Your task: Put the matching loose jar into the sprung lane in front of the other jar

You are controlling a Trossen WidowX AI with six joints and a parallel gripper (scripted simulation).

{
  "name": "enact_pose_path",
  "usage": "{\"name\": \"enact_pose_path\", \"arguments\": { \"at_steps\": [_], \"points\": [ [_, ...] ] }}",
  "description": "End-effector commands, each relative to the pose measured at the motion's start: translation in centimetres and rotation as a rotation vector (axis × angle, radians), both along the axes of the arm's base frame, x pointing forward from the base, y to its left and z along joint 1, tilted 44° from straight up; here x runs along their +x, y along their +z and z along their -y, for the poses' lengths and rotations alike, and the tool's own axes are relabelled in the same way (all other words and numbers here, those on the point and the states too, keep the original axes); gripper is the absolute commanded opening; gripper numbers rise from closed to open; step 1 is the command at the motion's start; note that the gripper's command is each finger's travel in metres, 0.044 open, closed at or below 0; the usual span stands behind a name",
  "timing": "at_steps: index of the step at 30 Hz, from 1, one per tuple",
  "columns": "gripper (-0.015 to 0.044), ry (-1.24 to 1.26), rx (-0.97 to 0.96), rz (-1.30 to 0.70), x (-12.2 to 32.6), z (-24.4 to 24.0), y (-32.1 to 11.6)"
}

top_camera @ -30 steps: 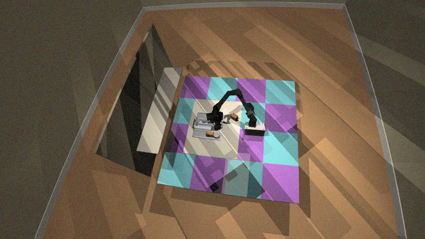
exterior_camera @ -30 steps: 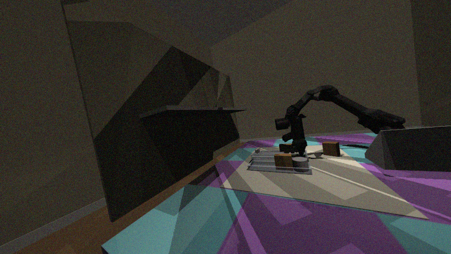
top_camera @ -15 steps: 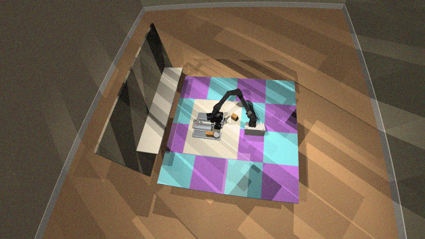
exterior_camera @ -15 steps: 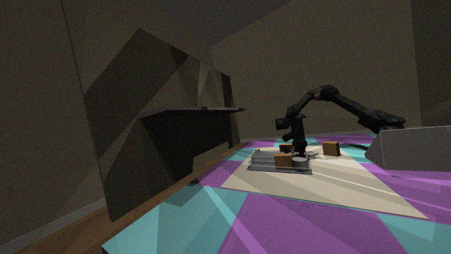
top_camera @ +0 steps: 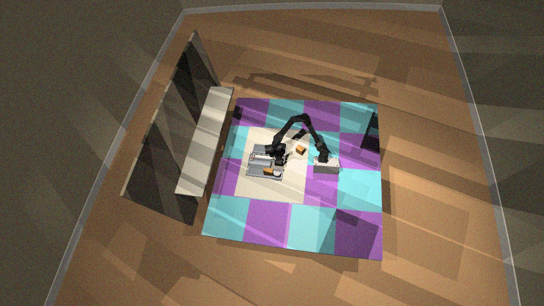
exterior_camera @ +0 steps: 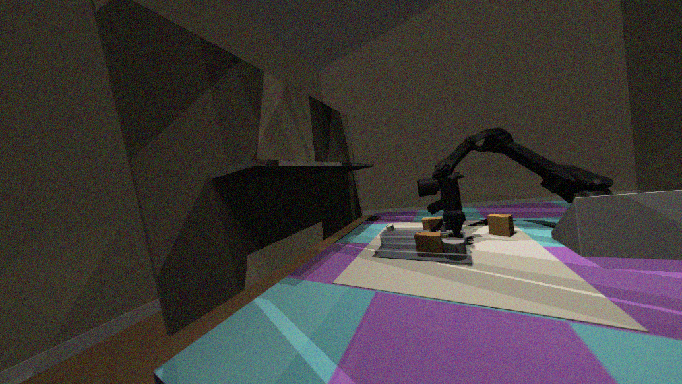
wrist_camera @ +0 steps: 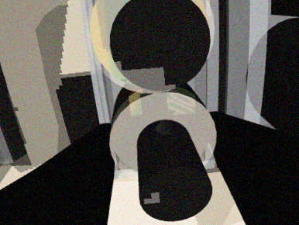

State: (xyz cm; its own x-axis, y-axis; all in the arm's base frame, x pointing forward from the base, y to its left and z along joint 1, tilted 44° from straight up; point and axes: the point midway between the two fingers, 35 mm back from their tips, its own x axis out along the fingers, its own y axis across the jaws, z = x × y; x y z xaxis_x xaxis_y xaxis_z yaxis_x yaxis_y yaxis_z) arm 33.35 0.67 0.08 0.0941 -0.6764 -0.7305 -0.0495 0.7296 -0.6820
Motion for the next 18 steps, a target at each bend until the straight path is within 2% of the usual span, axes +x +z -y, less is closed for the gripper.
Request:
{"name": "enact_pose_path", "arguments": {
  "at_steps": [1,18],
  "points": [
    [0.0000,0.000,-0.007,0.012,0.10,0.09,0.08],
    [0.0000,0.000,-0.007,0.012,-0.18,0.12,0.06]
  ]
}}
